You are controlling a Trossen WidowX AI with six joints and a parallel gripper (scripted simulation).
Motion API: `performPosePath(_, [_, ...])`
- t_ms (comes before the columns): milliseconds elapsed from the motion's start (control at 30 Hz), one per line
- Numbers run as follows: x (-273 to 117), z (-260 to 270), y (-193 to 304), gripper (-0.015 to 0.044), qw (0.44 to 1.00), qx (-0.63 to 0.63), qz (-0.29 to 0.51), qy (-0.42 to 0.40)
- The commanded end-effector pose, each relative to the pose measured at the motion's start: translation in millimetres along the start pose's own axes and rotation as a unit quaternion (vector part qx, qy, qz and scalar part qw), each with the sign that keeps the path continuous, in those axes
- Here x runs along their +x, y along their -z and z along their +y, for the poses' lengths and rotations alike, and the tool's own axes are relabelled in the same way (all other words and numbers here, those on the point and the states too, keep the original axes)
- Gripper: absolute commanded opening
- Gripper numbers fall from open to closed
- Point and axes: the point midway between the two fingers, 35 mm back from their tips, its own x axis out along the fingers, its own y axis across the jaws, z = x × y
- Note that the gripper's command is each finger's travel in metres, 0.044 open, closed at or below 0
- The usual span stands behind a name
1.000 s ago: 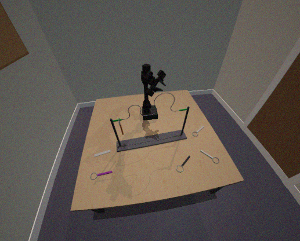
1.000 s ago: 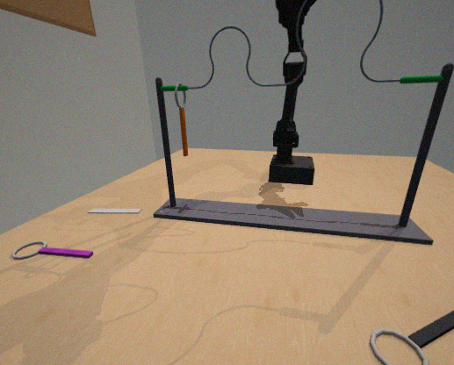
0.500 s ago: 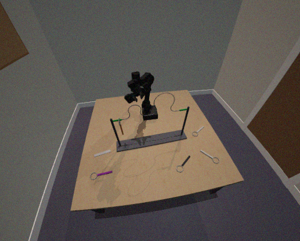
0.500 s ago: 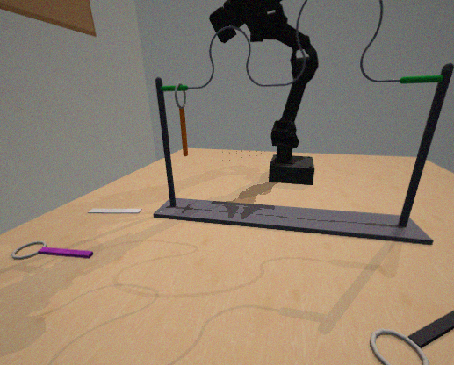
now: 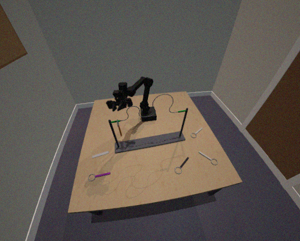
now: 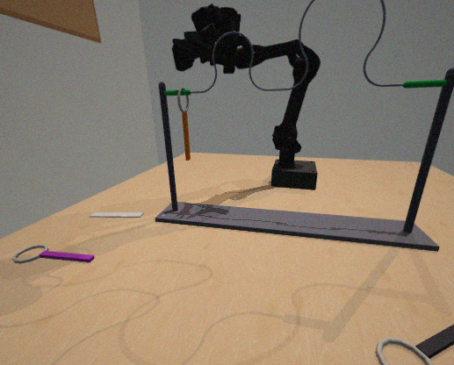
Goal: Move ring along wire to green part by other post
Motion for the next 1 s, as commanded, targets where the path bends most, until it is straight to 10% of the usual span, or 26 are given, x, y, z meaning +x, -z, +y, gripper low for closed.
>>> performPosePath(0, [1.6, -35.6, 20.2, 0.0160, 0.999, -0.038, 0.003, 0.019])
performPosePath(367, [-11.3, -125.2, 116.1, 0.0160, 0.993, -0.113, 0.026, 0.004])
performPosePath(967, [-99.1, -117.5, 283.5, 0.0160, 0.970, -0.166, 0.053, -0.167])
